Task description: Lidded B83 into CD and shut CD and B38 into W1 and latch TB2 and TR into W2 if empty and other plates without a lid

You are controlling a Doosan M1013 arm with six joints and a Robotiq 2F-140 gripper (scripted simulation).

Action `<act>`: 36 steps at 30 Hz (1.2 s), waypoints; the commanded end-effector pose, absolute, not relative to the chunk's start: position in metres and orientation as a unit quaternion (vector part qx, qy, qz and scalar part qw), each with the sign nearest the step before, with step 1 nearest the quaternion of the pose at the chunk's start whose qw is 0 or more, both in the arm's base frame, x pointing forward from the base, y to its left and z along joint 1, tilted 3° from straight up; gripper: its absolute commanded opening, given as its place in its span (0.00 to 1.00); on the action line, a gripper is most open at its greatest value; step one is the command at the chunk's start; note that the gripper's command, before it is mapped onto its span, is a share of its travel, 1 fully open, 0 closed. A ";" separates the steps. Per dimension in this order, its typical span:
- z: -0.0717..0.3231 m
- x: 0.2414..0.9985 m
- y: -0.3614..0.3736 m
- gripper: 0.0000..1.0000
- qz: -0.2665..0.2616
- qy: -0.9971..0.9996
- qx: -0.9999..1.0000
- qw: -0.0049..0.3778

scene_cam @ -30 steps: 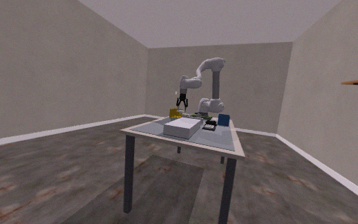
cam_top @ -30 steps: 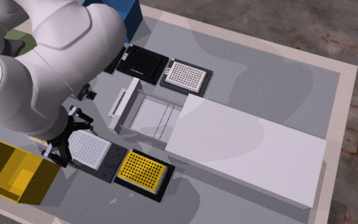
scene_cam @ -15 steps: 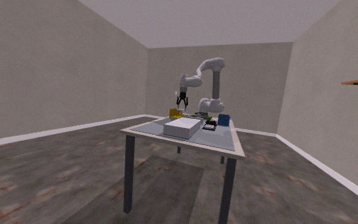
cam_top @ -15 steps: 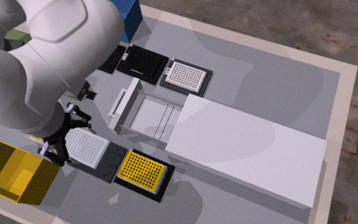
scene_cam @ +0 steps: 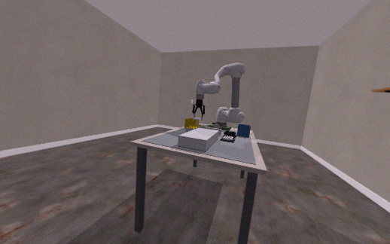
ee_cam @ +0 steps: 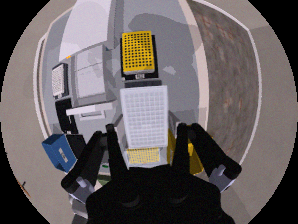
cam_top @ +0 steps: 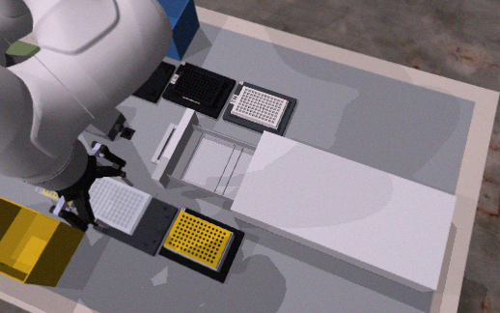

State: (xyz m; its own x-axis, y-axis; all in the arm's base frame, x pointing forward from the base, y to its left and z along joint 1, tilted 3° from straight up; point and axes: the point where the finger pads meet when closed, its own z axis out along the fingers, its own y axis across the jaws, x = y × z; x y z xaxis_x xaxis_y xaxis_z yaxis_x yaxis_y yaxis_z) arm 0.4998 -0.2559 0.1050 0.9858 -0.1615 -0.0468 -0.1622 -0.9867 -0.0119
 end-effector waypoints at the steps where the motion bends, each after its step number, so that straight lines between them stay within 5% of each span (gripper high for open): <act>1: 0.105 0.503 -0.252 0.00 0.022 0.048 -0.999 0.009; 36: 0.104 0.552 -0.185 0.00 0.015 -0.451 -0.892 0.019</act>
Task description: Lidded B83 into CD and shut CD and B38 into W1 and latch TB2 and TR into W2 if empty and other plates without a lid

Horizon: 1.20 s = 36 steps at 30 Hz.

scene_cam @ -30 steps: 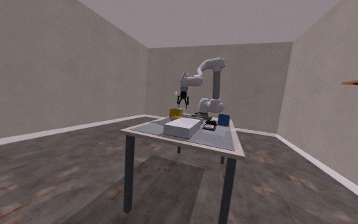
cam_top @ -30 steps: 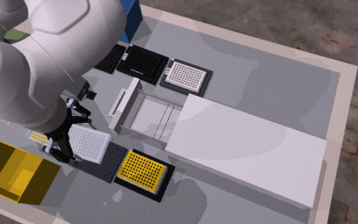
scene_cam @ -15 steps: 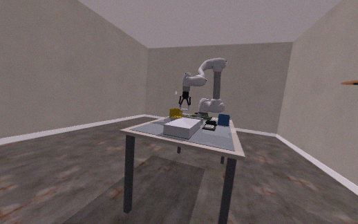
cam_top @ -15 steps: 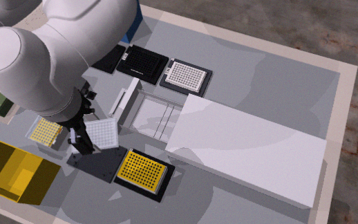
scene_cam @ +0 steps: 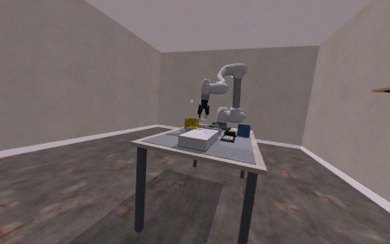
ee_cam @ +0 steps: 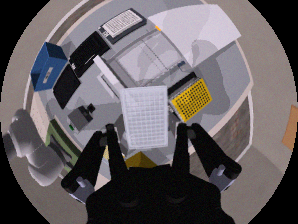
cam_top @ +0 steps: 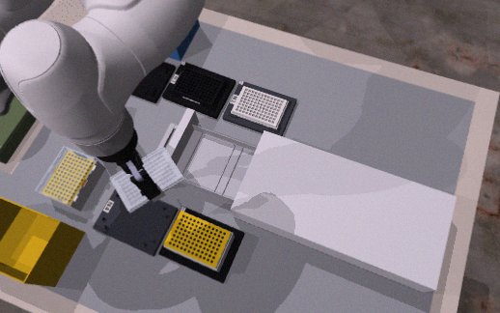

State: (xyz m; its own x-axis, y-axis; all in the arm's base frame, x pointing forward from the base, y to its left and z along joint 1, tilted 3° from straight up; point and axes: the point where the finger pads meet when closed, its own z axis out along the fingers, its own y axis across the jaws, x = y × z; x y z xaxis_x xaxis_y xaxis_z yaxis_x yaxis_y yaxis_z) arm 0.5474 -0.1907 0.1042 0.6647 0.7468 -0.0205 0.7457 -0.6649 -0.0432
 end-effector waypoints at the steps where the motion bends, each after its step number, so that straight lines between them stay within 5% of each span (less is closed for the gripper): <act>1: 0.104 0.553 -0.183 0.00 0.015 -0.466 -0.884 0.019; 17: 0.104 0.575 -0.153 0.00 0.010 -0.658 -0.753 0.022; 36: 0.103 0.602 -0.116 0.00 0.010 -0.658 -0.752 0.022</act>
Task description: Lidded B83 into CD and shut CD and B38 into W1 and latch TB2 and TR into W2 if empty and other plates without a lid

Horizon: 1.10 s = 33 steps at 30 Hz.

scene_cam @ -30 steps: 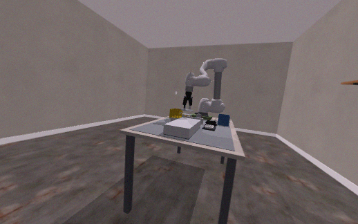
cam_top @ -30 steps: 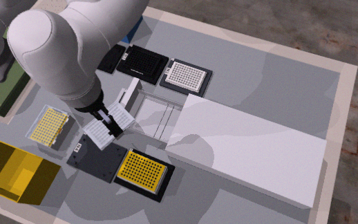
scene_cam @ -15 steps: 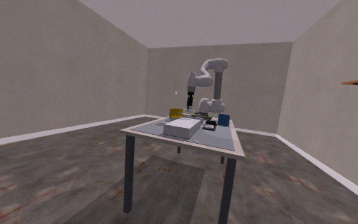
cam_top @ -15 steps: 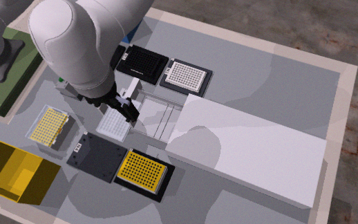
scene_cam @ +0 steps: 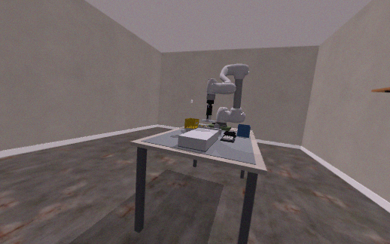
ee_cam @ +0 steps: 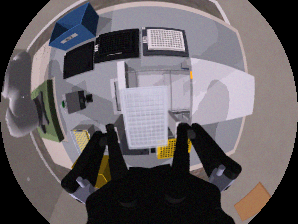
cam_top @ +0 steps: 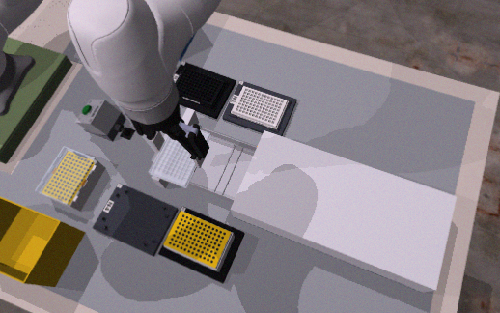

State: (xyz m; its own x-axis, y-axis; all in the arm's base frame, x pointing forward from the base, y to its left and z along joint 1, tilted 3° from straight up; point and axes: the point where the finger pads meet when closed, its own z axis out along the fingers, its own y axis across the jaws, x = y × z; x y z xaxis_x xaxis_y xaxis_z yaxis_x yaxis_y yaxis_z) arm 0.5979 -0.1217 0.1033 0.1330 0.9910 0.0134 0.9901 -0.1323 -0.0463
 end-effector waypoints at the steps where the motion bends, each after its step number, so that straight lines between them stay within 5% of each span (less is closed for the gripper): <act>1: 0.103 0.604 -0.114 0.00 0.010 -0.658 -0.752 0.022; 33: 0.099 0.627 -0.082 0.00 0.010 -0.658 -0.752 0.022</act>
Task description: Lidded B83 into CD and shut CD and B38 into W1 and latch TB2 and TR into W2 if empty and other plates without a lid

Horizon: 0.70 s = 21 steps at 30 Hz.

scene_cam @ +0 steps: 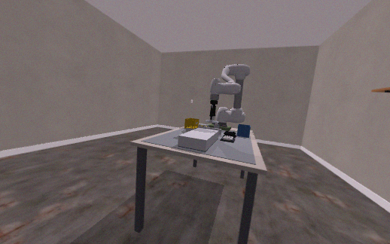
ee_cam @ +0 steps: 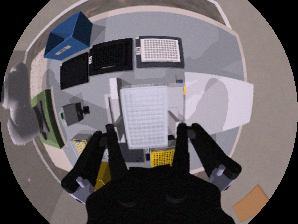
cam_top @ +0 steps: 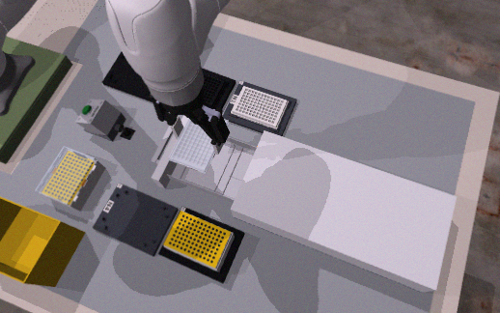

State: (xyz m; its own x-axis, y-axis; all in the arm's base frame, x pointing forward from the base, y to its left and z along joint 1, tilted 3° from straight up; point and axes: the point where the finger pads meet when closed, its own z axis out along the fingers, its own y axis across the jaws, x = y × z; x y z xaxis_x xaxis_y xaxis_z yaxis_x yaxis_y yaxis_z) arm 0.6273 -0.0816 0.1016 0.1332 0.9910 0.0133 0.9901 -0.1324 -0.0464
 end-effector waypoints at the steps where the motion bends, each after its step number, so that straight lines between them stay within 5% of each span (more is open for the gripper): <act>1: 0.098 0.627 -0.082 0.00 0.010 -0.658 -0.752 0.022; 21: 0.074 0.625 -0.082 0.00 0.010 -0.658 -0.752 0.022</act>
